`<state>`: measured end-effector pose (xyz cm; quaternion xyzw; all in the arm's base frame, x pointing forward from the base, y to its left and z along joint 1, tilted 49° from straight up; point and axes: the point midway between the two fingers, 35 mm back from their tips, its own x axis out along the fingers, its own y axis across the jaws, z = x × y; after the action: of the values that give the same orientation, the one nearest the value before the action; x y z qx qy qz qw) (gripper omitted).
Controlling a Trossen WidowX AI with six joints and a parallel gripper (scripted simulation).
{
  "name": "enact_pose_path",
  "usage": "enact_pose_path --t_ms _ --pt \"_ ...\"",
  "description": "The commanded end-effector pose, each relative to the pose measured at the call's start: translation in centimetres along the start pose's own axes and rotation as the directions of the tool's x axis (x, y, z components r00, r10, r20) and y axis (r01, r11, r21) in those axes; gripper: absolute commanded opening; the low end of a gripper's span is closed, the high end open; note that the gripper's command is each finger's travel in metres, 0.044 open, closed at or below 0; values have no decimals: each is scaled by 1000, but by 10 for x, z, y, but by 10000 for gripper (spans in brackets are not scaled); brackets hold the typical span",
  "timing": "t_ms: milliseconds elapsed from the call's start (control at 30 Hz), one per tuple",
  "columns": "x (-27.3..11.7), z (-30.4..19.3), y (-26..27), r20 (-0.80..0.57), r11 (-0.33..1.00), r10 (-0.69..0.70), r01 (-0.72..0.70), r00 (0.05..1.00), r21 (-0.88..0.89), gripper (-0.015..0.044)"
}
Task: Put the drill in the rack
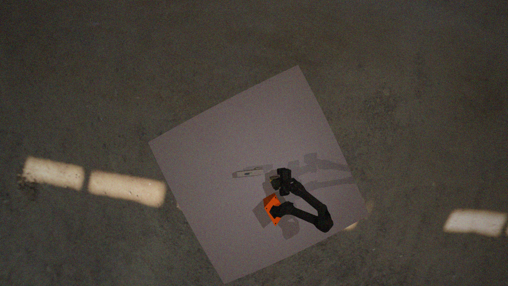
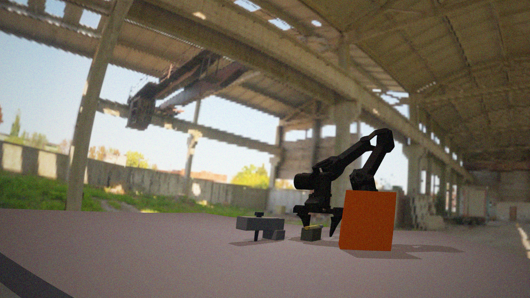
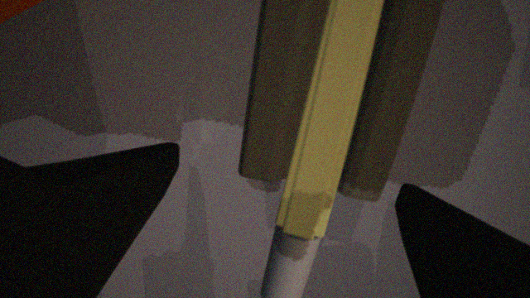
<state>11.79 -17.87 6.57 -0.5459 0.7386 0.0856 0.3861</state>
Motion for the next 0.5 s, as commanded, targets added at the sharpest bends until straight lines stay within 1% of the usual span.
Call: enact_pose_path --t_ms 0,467 --pt "-15 -1 -2 -2 1000 -13 13 1000 12 440" --pt "-73 -2 -3 0 1000 -12 12 1000 11 440"
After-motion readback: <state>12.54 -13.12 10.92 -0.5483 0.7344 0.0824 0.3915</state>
